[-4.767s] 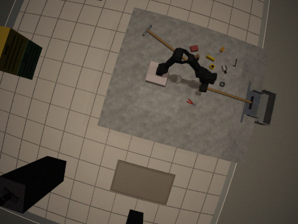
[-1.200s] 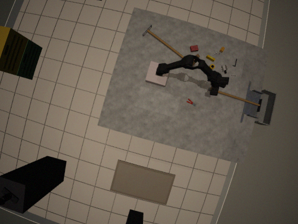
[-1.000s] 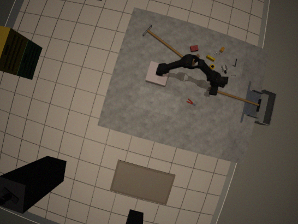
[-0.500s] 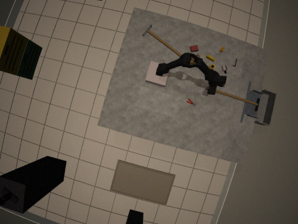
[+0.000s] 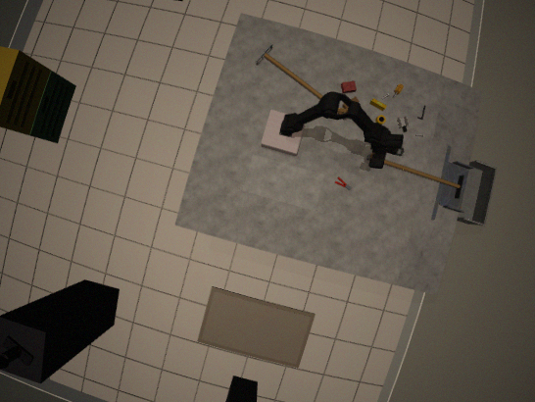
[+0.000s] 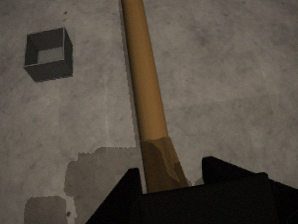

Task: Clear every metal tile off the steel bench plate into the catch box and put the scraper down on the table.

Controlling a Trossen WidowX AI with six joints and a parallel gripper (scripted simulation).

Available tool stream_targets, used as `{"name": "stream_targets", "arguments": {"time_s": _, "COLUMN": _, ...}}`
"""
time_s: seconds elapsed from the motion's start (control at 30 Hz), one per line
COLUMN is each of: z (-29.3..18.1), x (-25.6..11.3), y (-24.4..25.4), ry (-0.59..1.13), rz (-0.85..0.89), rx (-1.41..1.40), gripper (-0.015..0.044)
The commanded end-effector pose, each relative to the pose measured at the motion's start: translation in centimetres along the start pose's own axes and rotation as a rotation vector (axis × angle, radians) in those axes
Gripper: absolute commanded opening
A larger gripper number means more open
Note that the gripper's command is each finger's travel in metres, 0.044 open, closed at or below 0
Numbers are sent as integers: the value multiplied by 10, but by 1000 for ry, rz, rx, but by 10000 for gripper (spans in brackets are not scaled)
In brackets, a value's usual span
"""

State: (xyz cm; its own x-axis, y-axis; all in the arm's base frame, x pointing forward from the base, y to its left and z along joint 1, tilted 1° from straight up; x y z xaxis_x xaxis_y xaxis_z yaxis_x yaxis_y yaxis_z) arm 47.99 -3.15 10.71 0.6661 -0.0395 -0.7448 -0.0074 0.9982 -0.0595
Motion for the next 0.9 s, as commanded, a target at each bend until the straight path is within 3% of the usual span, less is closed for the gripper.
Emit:
{"name": "stream_targets", "arguments": {"time_s": 0.0, "z": 0, "x": -7, "y": 0, "ry": -13, "rz": -3, "rx": 2, "gripper": 0}}
{"name": "stream_targets", "arguments": {"time_s": 0.87, "z": -25, "x": -30, "y": 2, "ry": -14, "rz": -3, "rx": 2, "gripper": 0}}
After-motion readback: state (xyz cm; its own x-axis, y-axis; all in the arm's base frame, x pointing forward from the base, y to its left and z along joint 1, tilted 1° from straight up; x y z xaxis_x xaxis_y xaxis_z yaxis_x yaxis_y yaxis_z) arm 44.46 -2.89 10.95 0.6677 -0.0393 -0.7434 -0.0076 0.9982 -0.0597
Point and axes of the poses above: the point midway between the two fingers, 35 mm back from their tips, its own x axis out along the fingers, its own y axis across the jaws, z = x × y, the point moved 2 cm from there along -x, back along the fingers, and after that the axes turned 6 degrees about -x, right-handed, at the moved point
